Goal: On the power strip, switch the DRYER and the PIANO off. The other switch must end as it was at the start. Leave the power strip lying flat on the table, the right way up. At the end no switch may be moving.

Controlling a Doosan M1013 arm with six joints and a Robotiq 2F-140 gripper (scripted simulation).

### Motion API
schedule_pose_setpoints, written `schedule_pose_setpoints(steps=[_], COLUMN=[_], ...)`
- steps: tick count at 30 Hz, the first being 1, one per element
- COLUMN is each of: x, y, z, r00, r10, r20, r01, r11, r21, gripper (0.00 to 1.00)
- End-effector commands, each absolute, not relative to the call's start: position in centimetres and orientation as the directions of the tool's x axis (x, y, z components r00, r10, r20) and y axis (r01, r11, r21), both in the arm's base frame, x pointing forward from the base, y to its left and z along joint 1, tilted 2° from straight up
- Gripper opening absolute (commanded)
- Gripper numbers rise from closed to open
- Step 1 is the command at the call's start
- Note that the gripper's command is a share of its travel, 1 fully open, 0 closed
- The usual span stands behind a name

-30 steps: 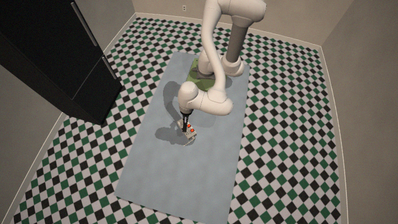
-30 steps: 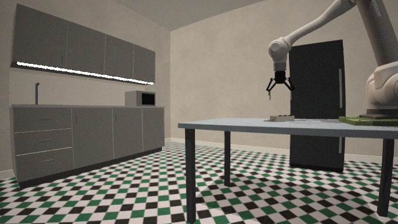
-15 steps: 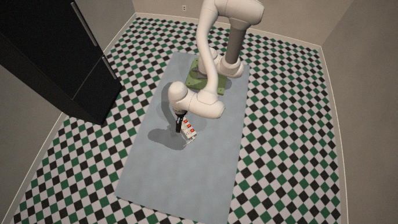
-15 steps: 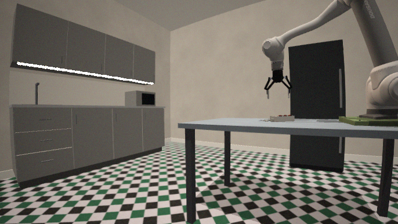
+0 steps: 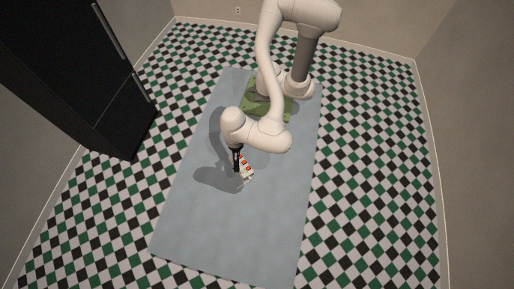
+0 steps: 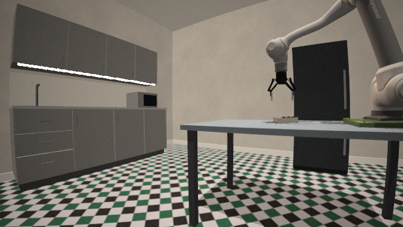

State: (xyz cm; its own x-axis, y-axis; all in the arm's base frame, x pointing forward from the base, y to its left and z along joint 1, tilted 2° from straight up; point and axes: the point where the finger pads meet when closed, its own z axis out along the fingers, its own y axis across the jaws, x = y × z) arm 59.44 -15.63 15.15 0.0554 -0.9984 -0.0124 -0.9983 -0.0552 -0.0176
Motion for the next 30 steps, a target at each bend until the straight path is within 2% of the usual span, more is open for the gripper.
schedule_pose_setpoints(steps=[1,3,8,15,17,18,24,30], x=[59.4,59.4,59.3,59.1,59.1,59.1,58.9,58.9], y=[-15.1,-14.6,-13.1,-11.0,-11.0,-10.7,-9.7,-9.5], z=[14.8,14.4,13.3,11.9,11.9,11.7,11.0,10.8], r00=[0.242,0.398,0.613,0.862,0.862,0.931,0.997,0.971], r10=[-0.97,-0.917,-0.79,-0.507,-0.507,-0.363,-0.076,0.238], r20=[-0.018,-0.013,0.002,0.017,0.017,0.019,0.022,0.019], r01=[-0.97,-0.917,-0.79,-0.507,-0.507,-0.364,-0.076,0.238], r11=[-0.241,-0.398,-0.613,-0.862,-0.862,-0.932,-0.997,-0.971], r21=[-0.026,-0.028,-0.023,-0.006,-0.006,0.0,0.016,0.023], gripper=[1.0,1.0,1.0,1.0,1.0,1.0,1.0,1.0])
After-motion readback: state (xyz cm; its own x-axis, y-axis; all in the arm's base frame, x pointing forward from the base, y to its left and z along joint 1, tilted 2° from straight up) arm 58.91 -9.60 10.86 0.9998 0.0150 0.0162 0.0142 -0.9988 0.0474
